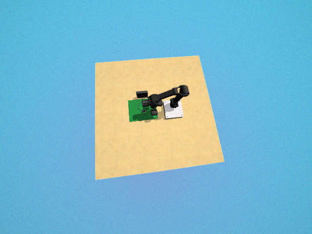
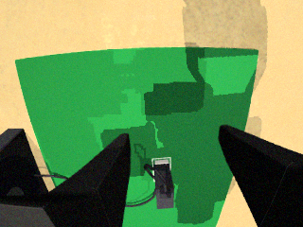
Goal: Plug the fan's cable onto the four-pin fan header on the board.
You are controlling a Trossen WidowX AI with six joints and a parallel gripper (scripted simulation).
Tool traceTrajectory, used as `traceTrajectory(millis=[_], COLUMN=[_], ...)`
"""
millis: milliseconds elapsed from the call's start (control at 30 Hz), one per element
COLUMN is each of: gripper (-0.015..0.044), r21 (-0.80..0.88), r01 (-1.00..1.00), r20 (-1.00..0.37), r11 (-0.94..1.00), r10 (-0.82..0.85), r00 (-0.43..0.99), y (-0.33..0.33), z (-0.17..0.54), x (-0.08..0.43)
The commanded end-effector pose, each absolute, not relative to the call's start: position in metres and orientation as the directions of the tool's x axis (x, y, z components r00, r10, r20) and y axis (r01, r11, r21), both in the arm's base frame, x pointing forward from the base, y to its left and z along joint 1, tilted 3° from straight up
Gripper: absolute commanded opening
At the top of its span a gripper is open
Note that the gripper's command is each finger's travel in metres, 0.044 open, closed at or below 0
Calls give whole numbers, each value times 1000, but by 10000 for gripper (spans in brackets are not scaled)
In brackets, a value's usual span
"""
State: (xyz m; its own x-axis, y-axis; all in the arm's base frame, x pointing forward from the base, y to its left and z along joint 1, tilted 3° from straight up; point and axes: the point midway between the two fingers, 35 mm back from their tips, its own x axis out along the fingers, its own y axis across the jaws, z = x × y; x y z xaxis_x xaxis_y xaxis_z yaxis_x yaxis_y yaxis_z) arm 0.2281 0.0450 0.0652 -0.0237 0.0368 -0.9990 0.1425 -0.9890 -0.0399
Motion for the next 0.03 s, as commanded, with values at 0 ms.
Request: traceTrajectory(millis=[0], gripper=[260], r21=[-41], r01=[138], r20=[-999], r11=[-990], r10=[37], r00=[-33], y=[42], z=[59], x=[206])
